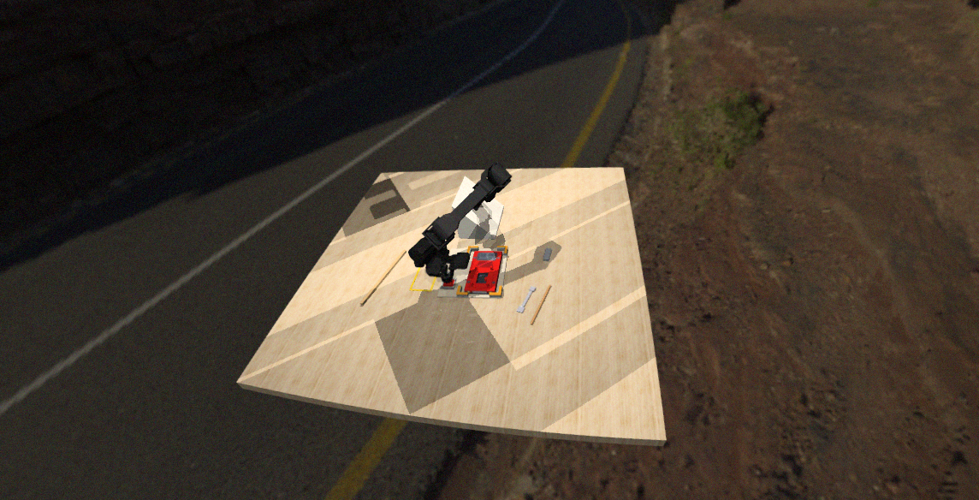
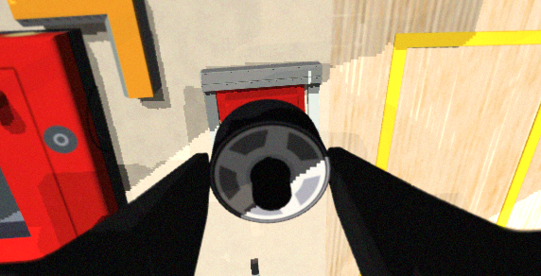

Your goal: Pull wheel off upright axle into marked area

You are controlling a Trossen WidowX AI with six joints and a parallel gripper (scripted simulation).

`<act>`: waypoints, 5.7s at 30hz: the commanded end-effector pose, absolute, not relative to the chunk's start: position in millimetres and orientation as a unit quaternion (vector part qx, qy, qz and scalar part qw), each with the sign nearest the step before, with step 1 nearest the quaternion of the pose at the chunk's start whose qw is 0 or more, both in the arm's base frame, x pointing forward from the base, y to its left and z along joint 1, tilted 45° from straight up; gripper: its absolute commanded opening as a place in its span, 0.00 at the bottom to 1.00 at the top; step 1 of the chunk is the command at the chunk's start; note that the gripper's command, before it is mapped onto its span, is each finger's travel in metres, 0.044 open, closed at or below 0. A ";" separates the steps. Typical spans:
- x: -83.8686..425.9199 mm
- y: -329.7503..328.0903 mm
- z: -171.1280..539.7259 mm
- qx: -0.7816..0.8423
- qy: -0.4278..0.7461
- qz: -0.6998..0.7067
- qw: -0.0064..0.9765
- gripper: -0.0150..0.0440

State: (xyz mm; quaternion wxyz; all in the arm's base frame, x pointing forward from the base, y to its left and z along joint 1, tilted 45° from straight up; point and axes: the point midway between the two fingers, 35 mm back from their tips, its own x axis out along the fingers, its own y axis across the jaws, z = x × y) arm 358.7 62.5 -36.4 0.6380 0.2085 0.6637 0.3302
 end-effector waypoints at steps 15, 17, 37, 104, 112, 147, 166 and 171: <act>359.3 57.3 -31.9 0.207 0.664 0.330 0.638 0.25; 359.3 56.8 -31.4 0.208 0.664 0.330 0.638 0.25; 360.2 52.2 -26.9 0.208 0.664 0.330 0.638 0.25; 365.1 15.7 9.7 0.209 0.664 0.328 0.639 0.25; 357.6 -2.9 -12.0 0.210 0.664 0.325 0.640 0.25; 318.8 -41.3 -88.6 0.208 0.665 0.326 0.639 0.25; 310.5 3.8 -132.8 0.206 0.666 0.329 0.637 0.43; 310.5 3.8 -132.8 0.206 0.666 0.329 0.637 0.65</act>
